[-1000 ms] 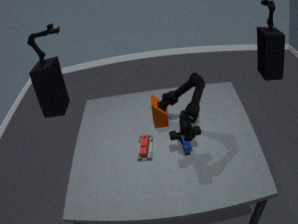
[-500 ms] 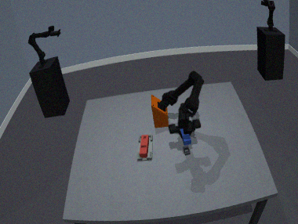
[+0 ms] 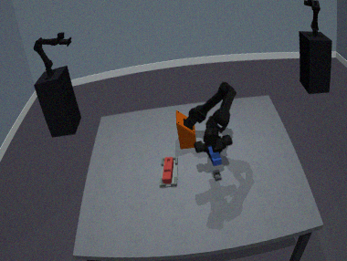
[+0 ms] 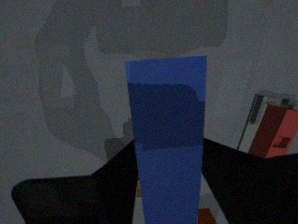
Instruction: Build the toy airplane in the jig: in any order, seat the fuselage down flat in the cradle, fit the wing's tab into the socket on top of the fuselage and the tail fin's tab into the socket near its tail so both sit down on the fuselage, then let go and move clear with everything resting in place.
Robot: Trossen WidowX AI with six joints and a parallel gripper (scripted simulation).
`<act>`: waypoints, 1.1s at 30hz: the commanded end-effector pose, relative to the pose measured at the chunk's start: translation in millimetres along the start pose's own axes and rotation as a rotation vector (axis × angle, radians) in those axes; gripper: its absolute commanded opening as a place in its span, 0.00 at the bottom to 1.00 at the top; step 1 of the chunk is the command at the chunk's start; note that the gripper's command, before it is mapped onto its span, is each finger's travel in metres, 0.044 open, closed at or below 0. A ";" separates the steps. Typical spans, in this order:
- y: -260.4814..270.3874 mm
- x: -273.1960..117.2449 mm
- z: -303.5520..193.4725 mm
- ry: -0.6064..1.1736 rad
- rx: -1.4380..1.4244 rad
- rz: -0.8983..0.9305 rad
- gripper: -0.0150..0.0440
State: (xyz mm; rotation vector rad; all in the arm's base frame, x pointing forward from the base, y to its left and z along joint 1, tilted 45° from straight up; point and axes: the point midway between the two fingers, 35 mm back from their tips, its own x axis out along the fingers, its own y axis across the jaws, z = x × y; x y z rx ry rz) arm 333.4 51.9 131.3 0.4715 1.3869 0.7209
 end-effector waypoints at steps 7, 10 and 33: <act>-33.3 3.1 -1.3 0.001 -0.108 -0.021 0.25; -42.4 3.9 -2.0 0.001 -0.138 -0.025 0.25; -115.2 11.6 -15.1 0.009 -0.480 -0.036 0.25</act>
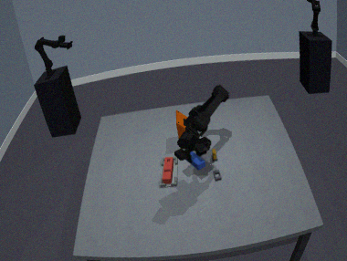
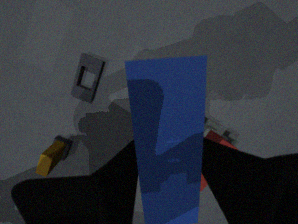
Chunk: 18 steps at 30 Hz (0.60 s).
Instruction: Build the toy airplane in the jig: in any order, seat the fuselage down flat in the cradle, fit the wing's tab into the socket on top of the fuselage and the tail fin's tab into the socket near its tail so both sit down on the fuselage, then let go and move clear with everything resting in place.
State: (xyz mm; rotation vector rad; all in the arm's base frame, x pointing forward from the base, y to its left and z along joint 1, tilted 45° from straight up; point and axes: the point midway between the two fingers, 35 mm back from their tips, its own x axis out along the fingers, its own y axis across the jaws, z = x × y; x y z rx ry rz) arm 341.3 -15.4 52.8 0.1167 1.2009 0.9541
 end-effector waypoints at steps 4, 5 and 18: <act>-19.5 5.4 -17.3 0.007 -0.132 0.000 0.25; -21.9 6.0 -19.5 0.007 -0.150 0.000 0.25; -50.7 14.5 -49.7 0.008 -0.378 0.005 0.25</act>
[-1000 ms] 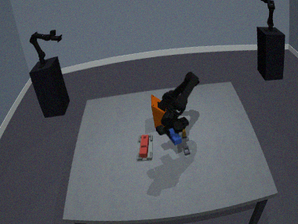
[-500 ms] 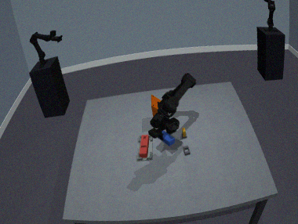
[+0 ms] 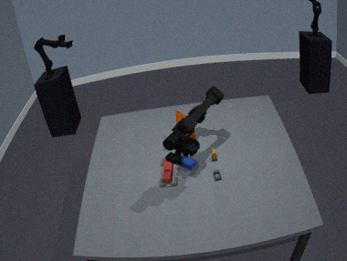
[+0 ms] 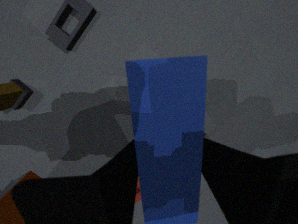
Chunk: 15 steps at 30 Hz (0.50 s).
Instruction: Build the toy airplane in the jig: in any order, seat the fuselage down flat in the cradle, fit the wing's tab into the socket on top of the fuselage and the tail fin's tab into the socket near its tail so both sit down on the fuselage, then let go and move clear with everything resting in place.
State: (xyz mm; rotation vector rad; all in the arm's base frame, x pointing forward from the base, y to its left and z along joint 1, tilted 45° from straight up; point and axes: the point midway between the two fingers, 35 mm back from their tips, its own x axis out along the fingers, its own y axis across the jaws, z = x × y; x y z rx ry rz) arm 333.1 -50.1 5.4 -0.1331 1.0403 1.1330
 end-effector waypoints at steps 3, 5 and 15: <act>-7.9 5.7 -21.2 0.004 -0.119 0.005 0.25; -10.1 7.2 -27.3 0.003 -0.155 0.006 0.25; -19.1 15.5 -58.2 -0.003 -0.338 0.012 0.25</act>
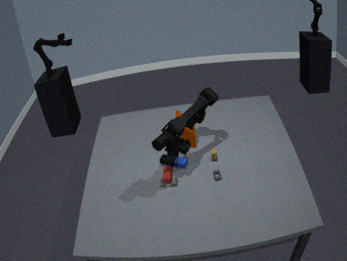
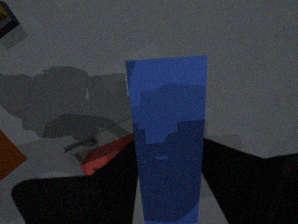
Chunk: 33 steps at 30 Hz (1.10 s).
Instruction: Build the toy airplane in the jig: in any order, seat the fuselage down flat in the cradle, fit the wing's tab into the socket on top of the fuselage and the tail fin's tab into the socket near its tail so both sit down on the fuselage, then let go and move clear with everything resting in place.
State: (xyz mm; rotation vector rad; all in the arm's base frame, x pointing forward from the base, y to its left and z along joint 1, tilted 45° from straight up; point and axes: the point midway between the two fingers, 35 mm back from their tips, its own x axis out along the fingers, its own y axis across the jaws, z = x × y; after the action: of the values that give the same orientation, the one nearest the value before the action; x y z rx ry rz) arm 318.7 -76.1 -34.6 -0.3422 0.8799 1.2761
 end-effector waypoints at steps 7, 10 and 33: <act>2.7 10.4 -34.9 -0.006 -0.196 0.009 0.25; 3.9 13.2 -44.2 -0.009 -0.251 0.010 0.25; 6.4 17.6 -57.4 -0.015 -0.333 0.011 0.59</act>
State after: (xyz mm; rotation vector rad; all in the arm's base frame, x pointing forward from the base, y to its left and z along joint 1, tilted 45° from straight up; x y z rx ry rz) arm 292.3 -100.4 -81.8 -0.5842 0.6552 1.4315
